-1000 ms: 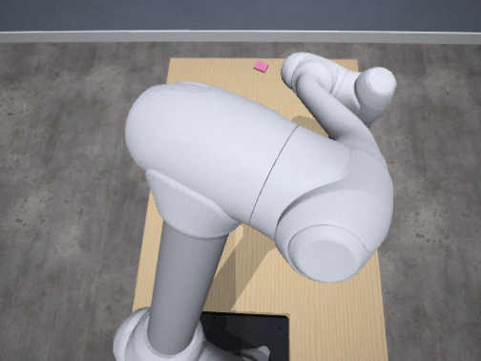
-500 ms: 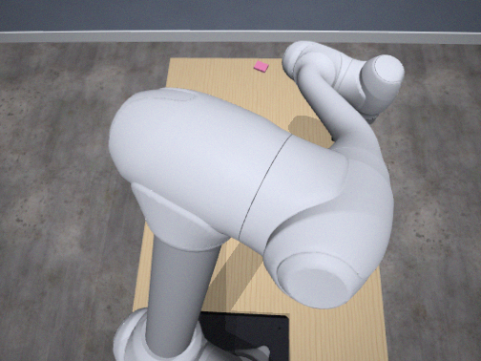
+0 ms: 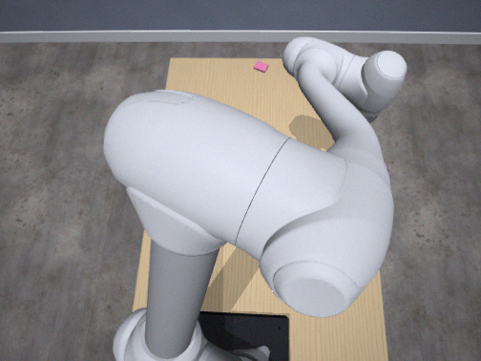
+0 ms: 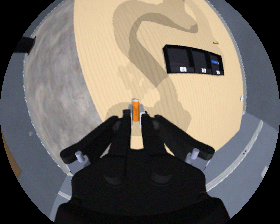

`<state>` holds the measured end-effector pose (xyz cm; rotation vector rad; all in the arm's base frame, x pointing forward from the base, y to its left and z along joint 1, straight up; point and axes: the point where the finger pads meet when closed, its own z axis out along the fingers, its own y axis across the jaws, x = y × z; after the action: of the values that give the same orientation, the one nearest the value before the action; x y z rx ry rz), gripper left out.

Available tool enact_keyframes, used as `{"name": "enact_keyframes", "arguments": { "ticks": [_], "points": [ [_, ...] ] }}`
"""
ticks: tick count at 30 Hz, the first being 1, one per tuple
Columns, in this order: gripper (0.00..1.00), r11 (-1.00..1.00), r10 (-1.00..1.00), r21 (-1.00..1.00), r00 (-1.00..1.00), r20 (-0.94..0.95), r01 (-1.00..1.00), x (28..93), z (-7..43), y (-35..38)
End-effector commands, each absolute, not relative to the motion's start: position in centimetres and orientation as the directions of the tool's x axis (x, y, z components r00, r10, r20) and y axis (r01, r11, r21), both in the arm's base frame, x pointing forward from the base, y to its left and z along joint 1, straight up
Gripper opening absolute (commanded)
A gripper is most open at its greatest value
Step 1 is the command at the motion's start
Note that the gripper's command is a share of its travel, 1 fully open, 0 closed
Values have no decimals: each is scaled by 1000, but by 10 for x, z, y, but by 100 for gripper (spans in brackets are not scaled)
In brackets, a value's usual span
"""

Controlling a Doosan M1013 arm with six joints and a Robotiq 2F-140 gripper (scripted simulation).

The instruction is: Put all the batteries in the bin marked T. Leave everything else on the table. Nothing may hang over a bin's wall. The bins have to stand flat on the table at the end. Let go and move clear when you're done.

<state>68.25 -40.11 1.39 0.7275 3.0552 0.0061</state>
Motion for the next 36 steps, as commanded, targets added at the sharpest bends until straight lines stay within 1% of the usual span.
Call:
{"name": "enact_keyframes", "arguments": {
  "ticks": [1, 5, 31, 36],
  "points": [
    [15, 893, 451, 4, -893, -2, 451, 683, 15, -401],
    [15, 893, 451, 4, -893, -2, 451, 683, 8, -401],
    [15, 893, 451, 4, -893, -2, 451, 674, 8, -257],
    [15, 893, 451, 4, -893, -2, 451, 673, 8, -240]
  ]
}}
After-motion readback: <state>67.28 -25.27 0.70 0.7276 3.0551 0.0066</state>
